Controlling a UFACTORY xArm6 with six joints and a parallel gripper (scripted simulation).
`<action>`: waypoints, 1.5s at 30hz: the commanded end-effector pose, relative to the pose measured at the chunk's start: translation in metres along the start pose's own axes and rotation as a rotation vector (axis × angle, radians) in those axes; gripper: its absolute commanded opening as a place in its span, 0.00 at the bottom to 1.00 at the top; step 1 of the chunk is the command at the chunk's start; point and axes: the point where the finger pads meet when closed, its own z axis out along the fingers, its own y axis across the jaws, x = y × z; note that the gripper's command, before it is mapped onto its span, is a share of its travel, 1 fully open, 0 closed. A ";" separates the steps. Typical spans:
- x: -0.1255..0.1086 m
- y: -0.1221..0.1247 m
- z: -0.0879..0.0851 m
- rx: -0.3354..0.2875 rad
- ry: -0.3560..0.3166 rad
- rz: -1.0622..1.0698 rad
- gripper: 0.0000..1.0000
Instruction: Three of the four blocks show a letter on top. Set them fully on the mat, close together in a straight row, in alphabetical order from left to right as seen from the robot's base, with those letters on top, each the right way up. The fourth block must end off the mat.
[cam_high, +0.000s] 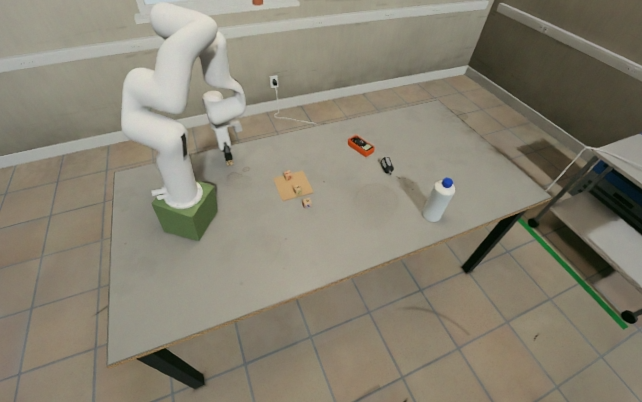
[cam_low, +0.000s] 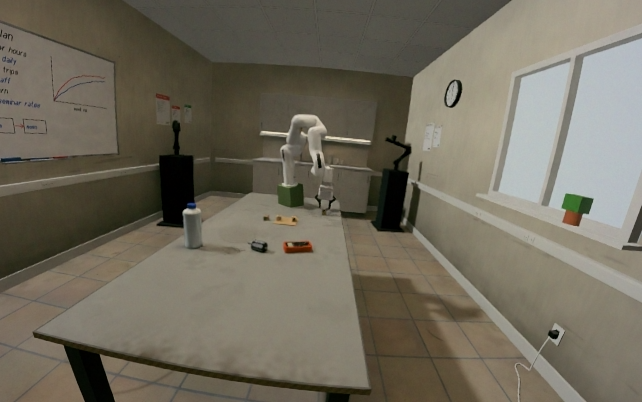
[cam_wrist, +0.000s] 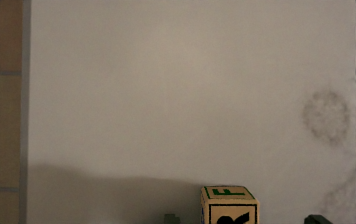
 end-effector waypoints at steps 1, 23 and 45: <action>0.001 -0.001 0.005 0.005 0.004 0.000 0.69; 0.001 -0.001 0.009 0.005 0.004 0.000 0.69; 0.001 -0.001 0.013 0.005 0.004 0.000 0.69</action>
